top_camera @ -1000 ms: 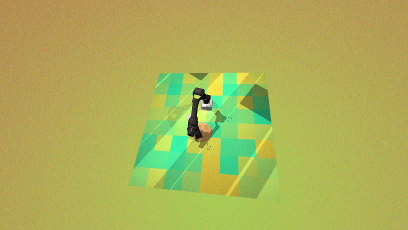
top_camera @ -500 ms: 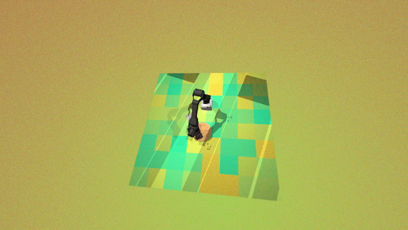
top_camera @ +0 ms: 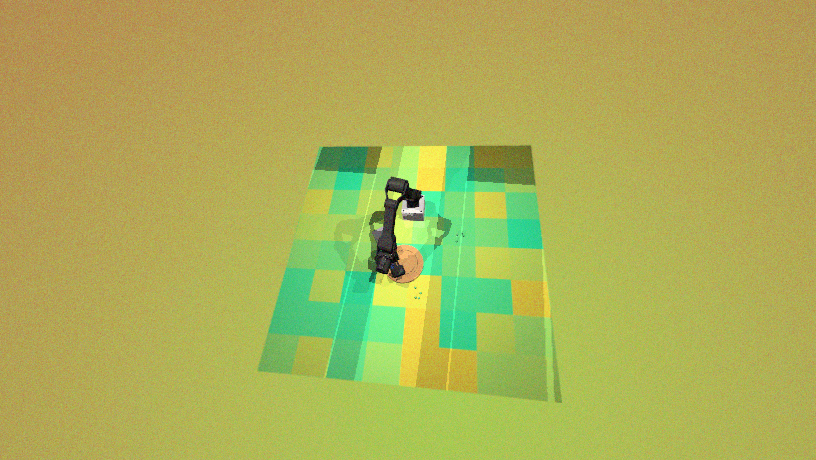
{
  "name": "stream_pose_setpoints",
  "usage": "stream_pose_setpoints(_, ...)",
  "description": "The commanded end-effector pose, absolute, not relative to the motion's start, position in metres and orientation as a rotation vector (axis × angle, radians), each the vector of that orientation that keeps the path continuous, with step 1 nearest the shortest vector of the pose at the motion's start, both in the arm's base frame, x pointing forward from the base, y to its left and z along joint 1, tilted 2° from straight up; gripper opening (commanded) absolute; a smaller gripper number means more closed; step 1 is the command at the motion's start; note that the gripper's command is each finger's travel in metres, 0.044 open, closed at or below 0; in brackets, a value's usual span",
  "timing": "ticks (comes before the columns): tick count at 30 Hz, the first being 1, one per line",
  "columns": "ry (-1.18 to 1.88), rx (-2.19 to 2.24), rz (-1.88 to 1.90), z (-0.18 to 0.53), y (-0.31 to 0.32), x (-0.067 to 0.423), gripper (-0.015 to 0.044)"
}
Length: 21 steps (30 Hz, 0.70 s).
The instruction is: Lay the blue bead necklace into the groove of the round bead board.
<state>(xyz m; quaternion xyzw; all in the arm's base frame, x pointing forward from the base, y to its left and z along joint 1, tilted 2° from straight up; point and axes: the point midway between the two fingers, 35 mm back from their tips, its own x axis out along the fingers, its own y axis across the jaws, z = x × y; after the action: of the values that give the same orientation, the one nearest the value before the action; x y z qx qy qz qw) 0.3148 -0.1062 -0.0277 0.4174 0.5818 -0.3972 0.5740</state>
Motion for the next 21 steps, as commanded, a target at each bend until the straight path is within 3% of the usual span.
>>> stream_pose_setpoints(1, 1.351, 0.982, -0.929, -0.0131, -0.1073, 0.3167, 0.0440)
stream_pose_setpoints(21, 1.352, 0.982, -0.929, -0.0110, -0.1065, 0.3142, 0.0440)
